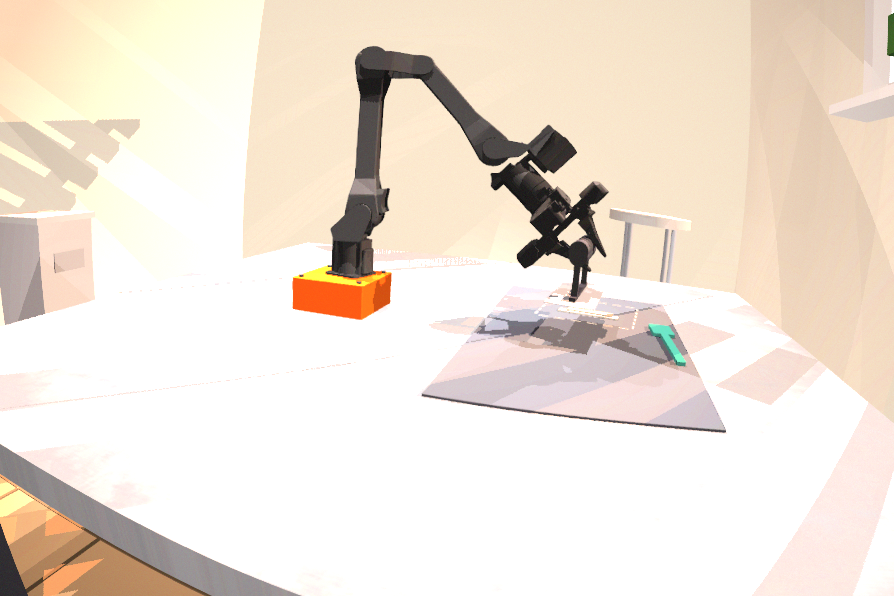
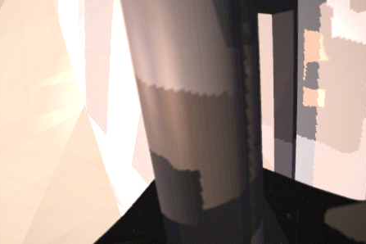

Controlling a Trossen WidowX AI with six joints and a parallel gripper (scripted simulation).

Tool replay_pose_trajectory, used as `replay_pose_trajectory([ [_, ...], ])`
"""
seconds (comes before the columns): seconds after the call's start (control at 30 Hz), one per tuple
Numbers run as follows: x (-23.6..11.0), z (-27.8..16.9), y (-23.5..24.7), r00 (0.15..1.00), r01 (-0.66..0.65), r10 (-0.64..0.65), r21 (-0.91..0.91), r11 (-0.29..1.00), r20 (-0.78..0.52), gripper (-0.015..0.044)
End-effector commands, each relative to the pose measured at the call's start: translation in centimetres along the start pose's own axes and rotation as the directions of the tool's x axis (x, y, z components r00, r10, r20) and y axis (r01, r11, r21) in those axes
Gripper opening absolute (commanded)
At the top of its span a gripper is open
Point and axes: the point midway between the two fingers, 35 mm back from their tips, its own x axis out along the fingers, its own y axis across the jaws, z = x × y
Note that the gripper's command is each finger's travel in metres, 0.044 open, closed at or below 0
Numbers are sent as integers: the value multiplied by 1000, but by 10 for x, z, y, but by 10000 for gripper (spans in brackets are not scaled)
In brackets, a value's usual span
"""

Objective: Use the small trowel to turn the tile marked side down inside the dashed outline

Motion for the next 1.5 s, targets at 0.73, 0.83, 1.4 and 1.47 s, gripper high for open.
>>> replay_pose_trajectory([
  [0.73, 12, -10, -1, 1000, -13, 13, 6, 1000, -1, 0],
  [0.83, 7, 4, 6, 1000, -11, 11, 6, 1000, -1, 0],
  [1.4, -22, 63, 31, 1000, -19, 19, 1, 1000, 2, 0],
  [1.47, -22, 63, 31, 1000, -19, 19, 1, 1000, 2, 0],
])
